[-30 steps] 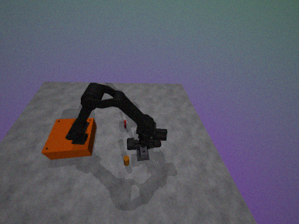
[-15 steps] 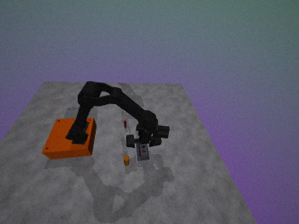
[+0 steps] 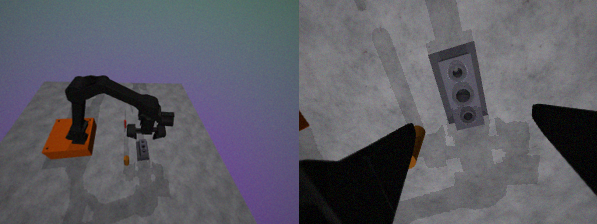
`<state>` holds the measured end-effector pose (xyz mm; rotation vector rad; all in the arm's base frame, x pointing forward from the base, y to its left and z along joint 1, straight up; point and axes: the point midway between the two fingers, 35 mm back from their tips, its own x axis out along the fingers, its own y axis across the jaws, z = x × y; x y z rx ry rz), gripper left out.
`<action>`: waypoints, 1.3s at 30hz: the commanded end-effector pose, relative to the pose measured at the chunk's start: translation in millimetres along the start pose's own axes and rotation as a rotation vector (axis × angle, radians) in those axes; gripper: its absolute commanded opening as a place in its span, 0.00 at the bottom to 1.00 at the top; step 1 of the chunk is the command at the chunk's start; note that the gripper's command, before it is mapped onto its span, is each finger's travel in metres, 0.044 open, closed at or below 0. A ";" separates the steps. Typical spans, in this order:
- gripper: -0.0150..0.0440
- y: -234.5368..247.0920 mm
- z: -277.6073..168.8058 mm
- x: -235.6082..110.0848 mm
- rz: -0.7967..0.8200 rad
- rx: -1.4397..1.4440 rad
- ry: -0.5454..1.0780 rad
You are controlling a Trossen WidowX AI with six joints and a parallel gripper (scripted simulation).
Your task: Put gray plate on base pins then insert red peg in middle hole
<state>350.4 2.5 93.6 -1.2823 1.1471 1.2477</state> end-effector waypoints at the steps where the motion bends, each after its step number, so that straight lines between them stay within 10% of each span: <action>1: 1.00 5.7 19.4 -2.4 -0.002 0.177 0.002; 24: 1.00 87.2 144.1 -4.6 0.011 1.969 -0.001; 39: 1.00 118.4 164.8 -3.1 0.015 2.570 0.005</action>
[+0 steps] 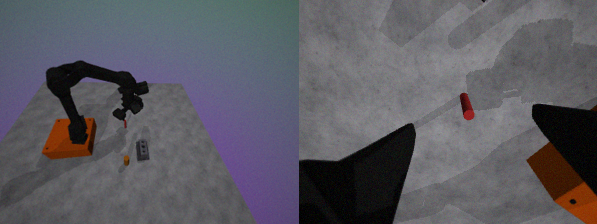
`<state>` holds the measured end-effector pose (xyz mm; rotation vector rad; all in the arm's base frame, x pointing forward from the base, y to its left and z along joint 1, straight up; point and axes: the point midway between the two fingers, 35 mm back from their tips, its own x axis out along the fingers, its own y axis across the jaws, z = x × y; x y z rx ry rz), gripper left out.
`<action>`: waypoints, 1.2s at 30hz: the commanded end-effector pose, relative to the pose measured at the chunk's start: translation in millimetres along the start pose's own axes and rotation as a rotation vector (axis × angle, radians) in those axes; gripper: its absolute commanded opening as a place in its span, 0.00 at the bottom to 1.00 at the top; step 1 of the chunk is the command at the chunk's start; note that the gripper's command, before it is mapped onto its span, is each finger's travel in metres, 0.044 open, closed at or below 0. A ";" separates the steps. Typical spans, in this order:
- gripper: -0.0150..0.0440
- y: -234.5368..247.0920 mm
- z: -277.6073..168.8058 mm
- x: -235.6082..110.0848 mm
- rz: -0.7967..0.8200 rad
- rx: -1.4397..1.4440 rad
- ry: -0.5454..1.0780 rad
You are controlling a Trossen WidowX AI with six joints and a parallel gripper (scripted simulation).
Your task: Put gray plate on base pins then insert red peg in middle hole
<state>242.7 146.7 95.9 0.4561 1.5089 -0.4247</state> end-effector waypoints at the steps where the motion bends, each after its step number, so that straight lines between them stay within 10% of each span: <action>1: 1.00 -4.1 -25.7 2.4 -0.002 0.354 -0.003; 36: 1.00 -2.4 -26.1 71.0 -0.003 0.350 -0.004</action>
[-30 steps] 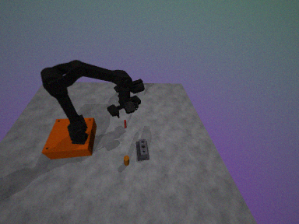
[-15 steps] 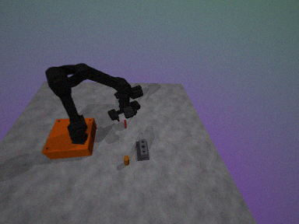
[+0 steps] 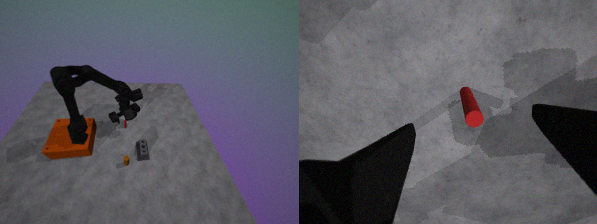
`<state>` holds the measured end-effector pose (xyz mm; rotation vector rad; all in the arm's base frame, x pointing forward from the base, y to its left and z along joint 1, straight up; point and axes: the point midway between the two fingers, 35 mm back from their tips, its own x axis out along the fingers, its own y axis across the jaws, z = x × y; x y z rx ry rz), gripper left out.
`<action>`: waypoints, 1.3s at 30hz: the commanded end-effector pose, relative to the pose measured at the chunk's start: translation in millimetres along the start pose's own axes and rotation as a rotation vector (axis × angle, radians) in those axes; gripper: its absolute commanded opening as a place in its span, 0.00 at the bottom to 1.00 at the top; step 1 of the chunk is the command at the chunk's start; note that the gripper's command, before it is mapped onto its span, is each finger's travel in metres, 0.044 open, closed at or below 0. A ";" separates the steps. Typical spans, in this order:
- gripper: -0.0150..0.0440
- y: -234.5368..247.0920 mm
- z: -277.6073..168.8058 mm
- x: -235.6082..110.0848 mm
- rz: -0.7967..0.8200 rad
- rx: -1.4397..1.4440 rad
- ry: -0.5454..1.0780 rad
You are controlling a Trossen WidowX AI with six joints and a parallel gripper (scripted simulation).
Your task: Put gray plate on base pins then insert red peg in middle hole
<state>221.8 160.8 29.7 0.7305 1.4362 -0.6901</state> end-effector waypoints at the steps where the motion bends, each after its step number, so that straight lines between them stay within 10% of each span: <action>1: 1.00 -1.5 0.2 6.7 -0.005 0.001 -0.003; 24: 1.00 -2.9 -0.7 40.8 -0.005 0.005 -0.002; 39: 0.33 -2.9 -0.7 40.8 -0.005 0.005 -0.002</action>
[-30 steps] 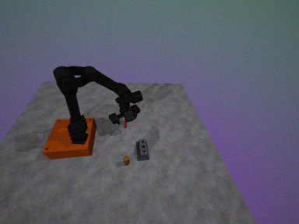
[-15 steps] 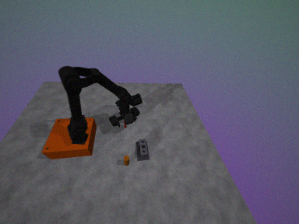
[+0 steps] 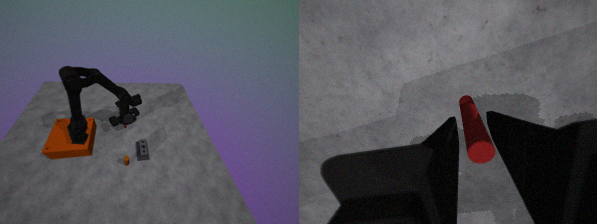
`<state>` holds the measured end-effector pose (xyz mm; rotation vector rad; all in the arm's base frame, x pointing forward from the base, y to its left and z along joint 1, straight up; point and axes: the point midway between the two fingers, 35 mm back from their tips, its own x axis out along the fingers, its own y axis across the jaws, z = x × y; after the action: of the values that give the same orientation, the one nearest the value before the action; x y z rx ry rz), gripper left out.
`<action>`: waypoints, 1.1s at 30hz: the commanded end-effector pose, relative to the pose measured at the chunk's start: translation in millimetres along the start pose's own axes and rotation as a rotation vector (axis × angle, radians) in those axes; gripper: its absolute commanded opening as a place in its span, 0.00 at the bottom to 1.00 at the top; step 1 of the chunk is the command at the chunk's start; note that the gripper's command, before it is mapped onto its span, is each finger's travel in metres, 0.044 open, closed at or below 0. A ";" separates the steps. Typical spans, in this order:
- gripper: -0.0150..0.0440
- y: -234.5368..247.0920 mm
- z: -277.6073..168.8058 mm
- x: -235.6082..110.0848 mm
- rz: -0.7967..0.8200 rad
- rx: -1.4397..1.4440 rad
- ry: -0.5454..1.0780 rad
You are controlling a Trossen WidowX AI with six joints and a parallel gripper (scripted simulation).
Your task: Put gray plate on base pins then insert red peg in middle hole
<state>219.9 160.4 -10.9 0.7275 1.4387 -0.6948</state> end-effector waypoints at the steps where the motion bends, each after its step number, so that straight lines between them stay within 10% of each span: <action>1: 0.32 -0.1 0.2 0.3 0.000 0.004 -0.002; 33: 0.25 6.8 0.2 -68.1 0.001 0.004 -0.002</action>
<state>222.2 162.4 47.6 0.7212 1.4431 -0.7020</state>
